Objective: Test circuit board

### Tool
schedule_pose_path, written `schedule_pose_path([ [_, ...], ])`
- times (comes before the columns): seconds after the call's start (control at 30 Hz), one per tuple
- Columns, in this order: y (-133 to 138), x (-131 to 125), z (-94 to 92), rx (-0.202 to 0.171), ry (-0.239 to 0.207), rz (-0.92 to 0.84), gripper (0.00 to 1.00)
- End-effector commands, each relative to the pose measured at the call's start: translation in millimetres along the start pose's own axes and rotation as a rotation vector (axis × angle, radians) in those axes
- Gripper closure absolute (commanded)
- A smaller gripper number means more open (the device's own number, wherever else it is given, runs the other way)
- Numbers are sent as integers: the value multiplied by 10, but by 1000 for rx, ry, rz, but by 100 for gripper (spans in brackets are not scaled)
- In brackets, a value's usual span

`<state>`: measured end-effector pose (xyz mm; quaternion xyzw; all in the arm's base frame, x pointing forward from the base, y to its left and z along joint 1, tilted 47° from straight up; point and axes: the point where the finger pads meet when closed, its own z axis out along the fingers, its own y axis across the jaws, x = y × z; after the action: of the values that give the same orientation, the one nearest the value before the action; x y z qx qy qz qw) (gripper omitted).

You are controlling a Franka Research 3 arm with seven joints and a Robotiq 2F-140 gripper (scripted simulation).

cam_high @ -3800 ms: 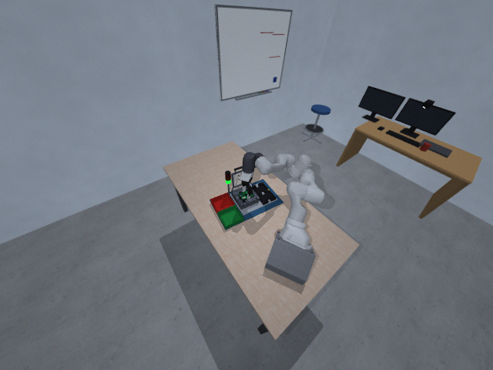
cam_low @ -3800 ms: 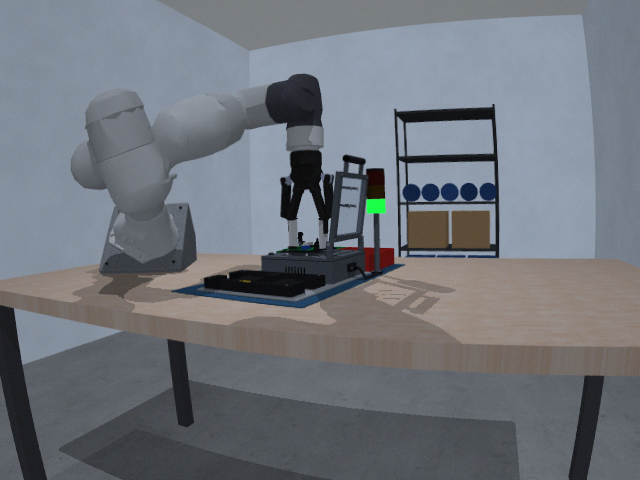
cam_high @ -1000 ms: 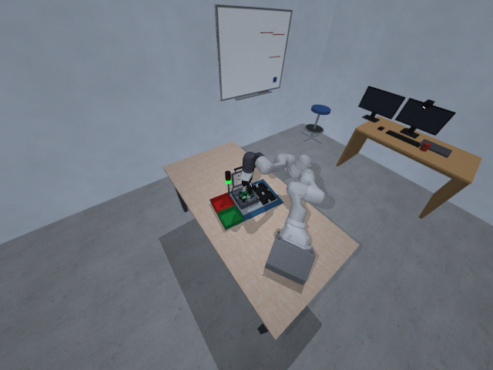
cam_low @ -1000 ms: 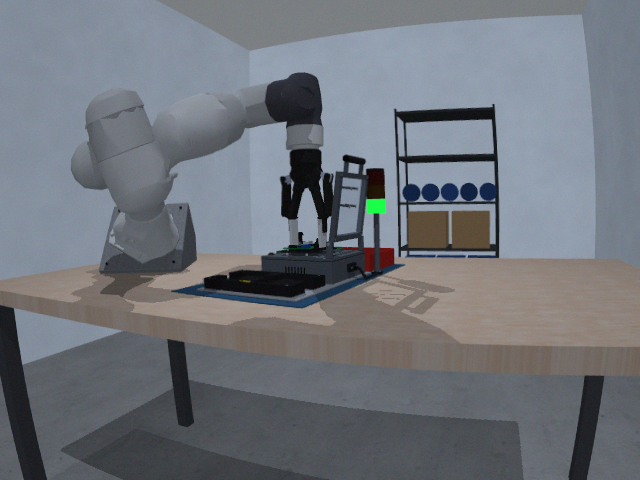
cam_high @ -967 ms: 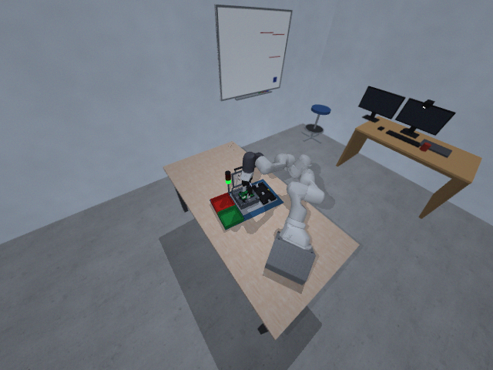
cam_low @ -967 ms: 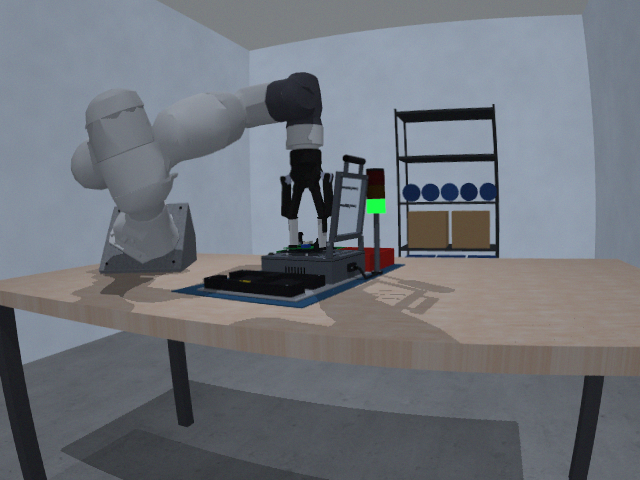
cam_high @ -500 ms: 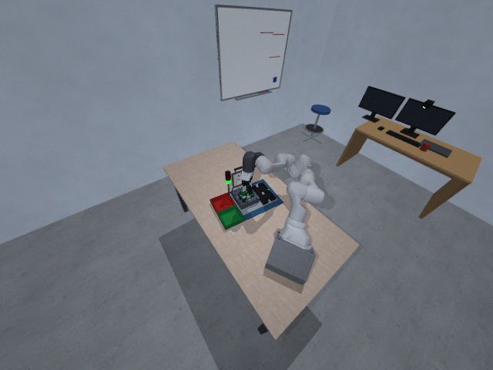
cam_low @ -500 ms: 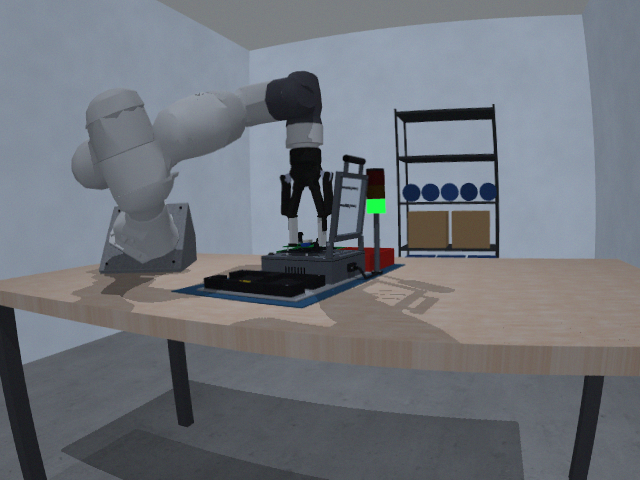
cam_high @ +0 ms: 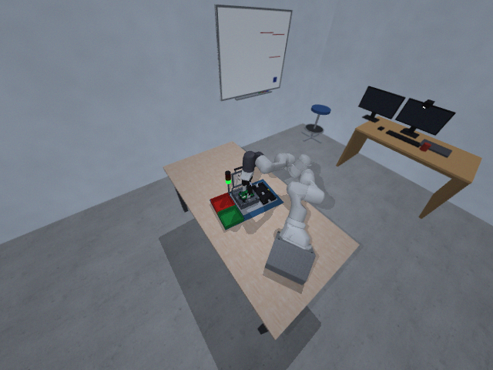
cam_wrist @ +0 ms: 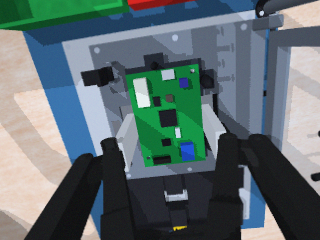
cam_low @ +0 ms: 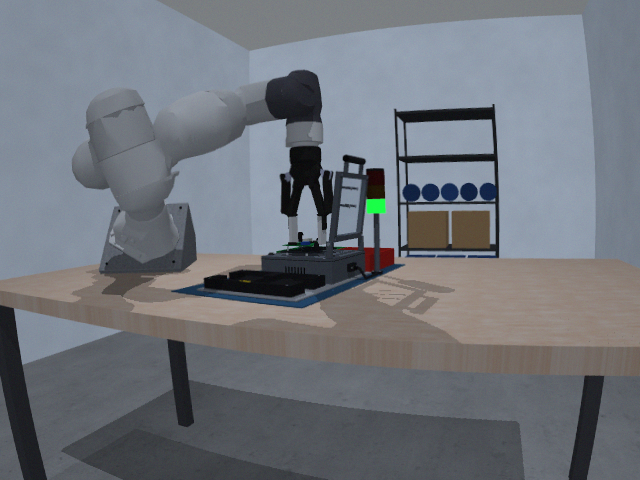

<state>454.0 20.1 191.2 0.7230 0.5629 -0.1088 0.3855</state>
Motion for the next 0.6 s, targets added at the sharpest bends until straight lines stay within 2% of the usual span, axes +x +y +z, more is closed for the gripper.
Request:
schedule_pose_path([
  [0.0,3,-9,-21,0,-3,2,54],
  [0.57,3,-9,-59,0,-3,2,54],
])
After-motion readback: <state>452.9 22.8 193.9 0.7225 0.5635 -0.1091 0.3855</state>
